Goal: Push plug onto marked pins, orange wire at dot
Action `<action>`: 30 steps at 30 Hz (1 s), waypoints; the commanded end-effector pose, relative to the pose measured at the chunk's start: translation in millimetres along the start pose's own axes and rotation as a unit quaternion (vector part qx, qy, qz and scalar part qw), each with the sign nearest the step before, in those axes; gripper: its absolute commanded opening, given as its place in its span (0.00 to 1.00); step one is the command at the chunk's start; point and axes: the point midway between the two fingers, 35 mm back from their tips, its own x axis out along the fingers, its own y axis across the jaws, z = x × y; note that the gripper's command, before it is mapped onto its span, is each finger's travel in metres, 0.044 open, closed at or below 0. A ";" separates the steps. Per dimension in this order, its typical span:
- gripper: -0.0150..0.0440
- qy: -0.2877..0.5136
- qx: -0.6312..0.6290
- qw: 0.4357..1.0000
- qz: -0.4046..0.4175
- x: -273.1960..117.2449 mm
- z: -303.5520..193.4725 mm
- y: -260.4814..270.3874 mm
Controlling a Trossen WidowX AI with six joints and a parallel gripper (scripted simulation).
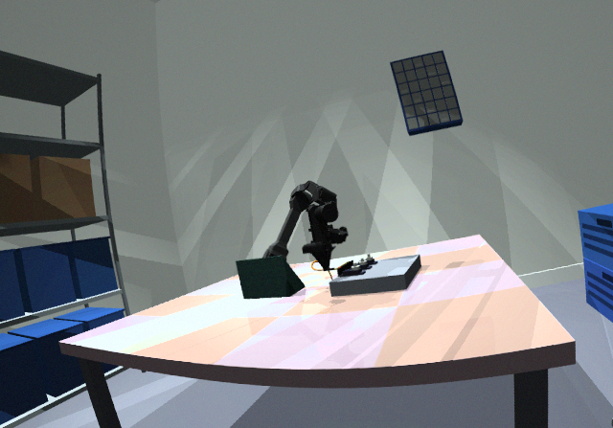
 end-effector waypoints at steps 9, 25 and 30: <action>0.25 0.000 0.001 1.000 0.002 0.9 6.3 1.4; 0.25 0.000 0.001 1.000 0.002 0.3 16.7 0.6; 0.25 0.000 0.001 1.000 0.002 0.1 19.9 0.4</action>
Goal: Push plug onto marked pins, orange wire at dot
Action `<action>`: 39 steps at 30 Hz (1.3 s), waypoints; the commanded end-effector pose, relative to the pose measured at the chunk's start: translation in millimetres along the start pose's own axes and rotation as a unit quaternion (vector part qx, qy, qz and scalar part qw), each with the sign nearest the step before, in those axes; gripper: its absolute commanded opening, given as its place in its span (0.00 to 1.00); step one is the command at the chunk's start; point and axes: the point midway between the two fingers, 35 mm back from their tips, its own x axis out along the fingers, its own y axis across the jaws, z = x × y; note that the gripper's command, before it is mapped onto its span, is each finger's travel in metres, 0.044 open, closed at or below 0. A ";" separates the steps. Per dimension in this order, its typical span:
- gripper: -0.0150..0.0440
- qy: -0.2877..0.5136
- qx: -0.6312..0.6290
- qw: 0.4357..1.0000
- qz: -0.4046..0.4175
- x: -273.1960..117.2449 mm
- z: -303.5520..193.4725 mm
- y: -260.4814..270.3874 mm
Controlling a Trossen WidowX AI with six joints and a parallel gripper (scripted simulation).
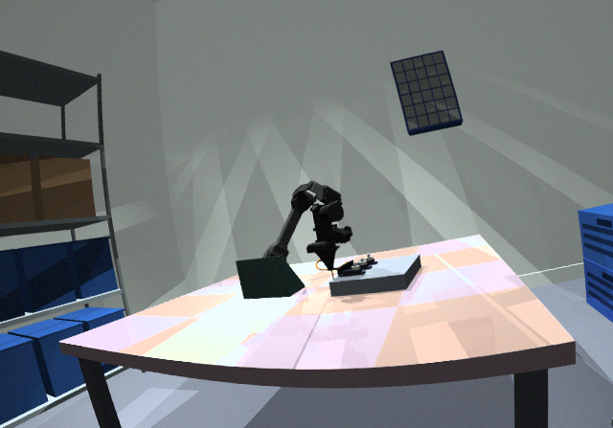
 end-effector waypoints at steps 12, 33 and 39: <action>0.52 -0.002 0.000 1.000 0.001 3.2 4.9 1.1; 1.00 -0.001 0.001 1.000 0.000 -56.7 4.6 0.5; 1.00 -0.001 0.001 1.000 0.000 -56.7 4.6 0.5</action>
